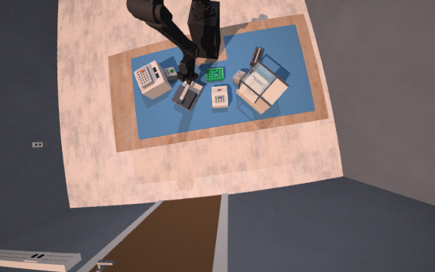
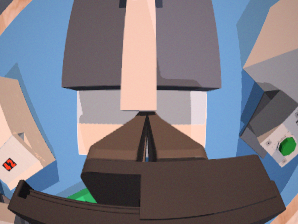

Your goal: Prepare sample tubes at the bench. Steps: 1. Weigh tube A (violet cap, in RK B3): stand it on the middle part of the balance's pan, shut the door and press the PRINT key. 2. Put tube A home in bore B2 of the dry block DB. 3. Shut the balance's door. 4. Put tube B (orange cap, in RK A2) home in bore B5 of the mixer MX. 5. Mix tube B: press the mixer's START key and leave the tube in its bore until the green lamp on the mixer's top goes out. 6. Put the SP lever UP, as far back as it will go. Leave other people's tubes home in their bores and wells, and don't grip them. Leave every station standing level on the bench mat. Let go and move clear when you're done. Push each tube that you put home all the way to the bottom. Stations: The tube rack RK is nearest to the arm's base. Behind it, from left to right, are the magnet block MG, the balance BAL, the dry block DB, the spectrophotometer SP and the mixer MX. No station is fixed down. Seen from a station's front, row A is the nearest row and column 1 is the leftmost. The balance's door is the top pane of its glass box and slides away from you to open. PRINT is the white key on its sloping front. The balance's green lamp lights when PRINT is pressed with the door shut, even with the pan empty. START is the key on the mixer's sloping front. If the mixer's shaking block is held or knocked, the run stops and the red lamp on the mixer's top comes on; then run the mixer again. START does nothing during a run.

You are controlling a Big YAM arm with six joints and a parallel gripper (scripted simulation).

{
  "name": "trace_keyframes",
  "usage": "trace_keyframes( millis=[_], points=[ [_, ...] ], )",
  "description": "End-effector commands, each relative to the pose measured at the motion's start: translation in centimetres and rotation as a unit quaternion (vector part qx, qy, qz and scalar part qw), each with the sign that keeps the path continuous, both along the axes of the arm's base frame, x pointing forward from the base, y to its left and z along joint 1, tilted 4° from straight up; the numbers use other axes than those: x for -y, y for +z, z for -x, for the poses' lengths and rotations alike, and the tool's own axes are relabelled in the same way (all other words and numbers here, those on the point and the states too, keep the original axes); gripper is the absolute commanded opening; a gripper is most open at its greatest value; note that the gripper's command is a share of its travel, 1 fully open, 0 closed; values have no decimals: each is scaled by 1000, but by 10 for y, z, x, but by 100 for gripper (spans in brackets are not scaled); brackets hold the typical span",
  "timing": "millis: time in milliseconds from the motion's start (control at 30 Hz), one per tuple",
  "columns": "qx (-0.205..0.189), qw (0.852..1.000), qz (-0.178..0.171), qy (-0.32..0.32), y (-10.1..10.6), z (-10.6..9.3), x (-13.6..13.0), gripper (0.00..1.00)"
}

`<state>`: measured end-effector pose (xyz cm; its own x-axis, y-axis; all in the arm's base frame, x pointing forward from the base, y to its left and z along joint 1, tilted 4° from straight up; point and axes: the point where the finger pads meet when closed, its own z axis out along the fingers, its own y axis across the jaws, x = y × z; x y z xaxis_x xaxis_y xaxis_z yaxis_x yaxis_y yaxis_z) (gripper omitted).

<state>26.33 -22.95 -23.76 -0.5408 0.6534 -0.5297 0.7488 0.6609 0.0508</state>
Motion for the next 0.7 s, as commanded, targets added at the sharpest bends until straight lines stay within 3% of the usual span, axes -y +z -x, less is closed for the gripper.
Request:
trace_keyframes(
  millis=[0,667],
  points=[
    [55,997,56,-9,26,-47,55,0],
    [58,997,59,-10,35,-46,55,0]
  ],
)
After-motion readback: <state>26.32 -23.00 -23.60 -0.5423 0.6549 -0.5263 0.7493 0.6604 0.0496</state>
